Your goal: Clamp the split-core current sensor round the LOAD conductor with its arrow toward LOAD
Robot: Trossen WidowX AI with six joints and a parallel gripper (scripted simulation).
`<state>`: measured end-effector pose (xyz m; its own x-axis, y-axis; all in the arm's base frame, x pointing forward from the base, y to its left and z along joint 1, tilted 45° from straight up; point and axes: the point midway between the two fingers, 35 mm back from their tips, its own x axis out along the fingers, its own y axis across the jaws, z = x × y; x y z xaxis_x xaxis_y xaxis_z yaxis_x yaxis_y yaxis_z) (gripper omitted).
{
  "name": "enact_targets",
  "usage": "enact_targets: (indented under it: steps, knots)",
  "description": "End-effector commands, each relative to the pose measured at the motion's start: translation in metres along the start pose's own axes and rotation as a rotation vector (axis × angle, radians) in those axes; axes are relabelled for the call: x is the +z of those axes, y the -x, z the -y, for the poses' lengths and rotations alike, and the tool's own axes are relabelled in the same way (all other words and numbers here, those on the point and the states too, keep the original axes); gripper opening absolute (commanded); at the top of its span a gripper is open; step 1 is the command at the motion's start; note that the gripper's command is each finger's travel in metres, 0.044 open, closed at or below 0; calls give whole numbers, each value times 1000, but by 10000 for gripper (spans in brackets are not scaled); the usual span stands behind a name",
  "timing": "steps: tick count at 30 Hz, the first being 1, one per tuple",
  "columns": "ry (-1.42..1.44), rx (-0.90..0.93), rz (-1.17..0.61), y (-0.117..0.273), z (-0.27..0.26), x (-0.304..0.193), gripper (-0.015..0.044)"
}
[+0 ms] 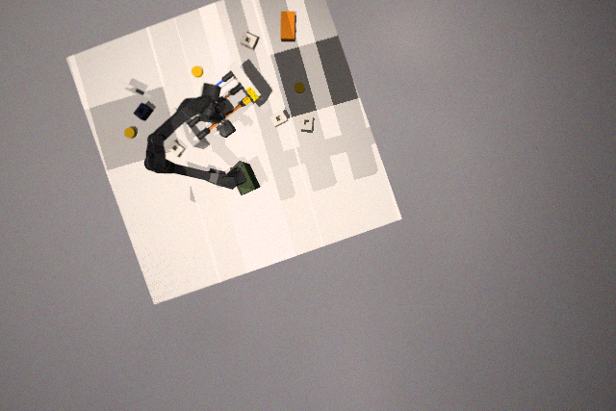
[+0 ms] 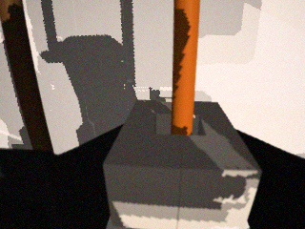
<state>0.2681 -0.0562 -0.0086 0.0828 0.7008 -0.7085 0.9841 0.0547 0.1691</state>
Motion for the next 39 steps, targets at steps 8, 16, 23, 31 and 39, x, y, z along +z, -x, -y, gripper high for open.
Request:
enact_targets:
  steps: [8, 16, 23, 31, 39]
  knots:
    - [-3, -1, -2, 1, 0, 0, 0]
    - [-3, -1, -2, 1, 0, 0, 0]
    - [-2, -1, -2, 2, 1, 0, 0]
    - [-2, -1, -2, -2, 1, 0, 0]
    - [2, 0, 0, 0, 1, 0, 184]
